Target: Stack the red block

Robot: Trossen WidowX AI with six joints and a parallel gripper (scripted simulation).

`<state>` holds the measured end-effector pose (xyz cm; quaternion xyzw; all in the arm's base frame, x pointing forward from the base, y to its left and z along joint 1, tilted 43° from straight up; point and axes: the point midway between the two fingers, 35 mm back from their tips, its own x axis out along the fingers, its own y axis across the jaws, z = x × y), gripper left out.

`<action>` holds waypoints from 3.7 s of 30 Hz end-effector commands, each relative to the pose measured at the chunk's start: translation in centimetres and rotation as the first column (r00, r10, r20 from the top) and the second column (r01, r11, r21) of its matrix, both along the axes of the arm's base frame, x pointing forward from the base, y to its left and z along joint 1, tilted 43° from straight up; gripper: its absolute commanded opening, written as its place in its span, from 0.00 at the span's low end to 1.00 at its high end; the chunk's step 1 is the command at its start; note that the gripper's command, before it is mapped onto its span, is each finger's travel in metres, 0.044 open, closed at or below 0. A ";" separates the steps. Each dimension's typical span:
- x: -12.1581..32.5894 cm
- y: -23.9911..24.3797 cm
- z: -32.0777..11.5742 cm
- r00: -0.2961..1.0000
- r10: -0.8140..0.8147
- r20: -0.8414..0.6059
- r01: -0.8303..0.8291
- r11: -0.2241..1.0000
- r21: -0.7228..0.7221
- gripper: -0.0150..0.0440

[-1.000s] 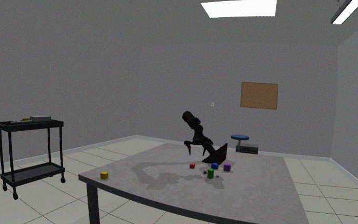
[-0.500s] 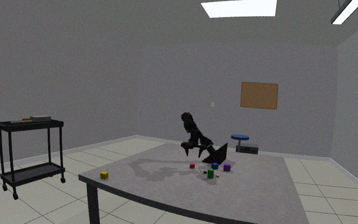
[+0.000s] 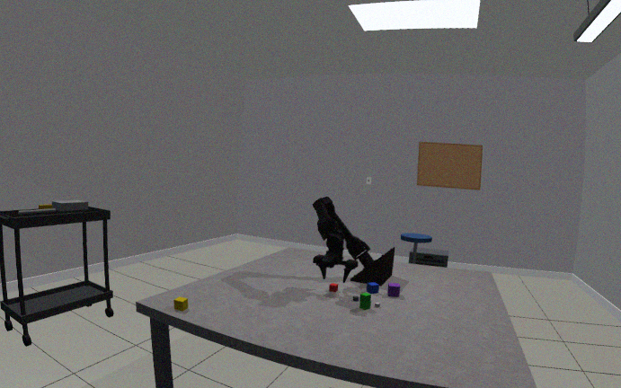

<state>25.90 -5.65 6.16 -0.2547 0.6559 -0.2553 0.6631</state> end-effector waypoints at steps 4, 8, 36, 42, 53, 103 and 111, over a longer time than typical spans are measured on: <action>0.0 -0.6 -0.8 1.000 0.004 -0.008 -0.004 1.000 -0.004 1.00; 0.0 -1.1 -1.3 1.000 0.004 -0.008 -0.005 1.000 -0.004 1.00; 0.0 -2.6 -2.8 1.000 0.004 -0.008 -0.004 1.000 -0.006 1.00; 0.0 -2.5 -2.8 1.000 0.000 -0.003 0.000 1.000 -0.003 0.82; 0.0 -2.5 -2.8 1.000 0.000 -0.003 0.000 1.000 -0.003 0.40; 3.1 7.5 5.0 1.000 0.005 -0.008 -0.005 1.000 0.001 0.25; 5.7 9.8 3.6 1.000 0.005 -0.007 -0.005 1.000 0.004 0.25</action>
